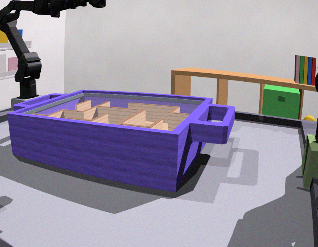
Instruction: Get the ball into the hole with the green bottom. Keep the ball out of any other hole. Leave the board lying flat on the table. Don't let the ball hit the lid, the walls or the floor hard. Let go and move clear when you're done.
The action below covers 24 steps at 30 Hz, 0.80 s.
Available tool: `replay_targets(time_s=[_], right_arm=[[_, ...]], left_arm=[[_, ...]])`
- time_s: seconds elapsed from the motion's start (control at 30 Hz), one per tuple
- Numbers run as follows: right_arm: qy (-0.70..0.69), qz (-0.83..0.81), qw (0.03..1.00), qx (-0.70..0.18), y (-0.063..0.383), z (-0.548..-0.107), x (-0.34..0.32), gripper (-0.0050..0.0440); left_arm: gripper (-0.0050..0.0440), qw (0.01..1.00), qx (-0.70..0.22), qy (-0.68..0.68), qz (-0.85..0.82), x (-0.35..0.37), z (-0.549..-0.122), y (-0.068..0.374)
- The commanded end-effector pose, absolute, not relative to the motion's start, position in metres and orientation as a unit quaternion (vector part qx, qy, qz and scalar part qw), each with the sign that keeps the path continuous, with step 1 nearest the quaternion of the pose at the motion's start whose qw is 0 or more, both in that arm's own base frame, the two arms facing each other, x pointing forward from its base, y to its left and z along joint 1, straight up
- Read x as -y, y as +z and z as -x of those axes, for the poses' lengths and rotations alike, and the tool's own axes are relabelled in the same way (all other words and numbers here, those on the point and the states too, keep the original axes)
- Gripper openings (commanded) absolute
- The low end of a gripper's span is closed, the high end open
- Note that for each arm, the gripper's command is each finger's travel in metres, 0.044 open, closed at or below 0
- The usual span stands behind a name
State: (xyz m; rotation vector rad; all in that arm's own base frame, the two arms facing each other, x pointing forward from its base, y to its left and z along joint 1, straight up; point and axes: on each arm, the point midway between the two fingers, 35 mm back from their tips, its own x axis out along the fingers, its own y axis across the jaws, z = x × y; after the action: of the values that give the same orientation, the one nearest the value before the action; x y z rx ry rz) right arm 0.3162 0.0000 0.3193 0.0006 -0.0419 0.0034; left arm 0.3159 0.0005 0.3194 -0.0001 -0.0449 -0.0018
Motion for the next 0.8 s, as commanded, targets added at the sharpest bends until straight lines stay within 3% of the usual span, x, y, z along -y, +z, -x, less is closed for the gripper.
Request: replay_targets(time_s=[0.0,0.77], right_arm=[[-0.001,0.0,0.999,0.039,0.3341,-0.3142,0.0002,0.0161],[-0.001,0.002,0.999,0.042,0.3374,-0.3129,0.0,0.0161]], left_arm=[[0.0161,0.999,0.037,-0.001,0.001,0.0003,-0.3146,0.332],[0.0161,0.999,0.034,0.0,-0.001,0.0006,-0.315,0.3318]])
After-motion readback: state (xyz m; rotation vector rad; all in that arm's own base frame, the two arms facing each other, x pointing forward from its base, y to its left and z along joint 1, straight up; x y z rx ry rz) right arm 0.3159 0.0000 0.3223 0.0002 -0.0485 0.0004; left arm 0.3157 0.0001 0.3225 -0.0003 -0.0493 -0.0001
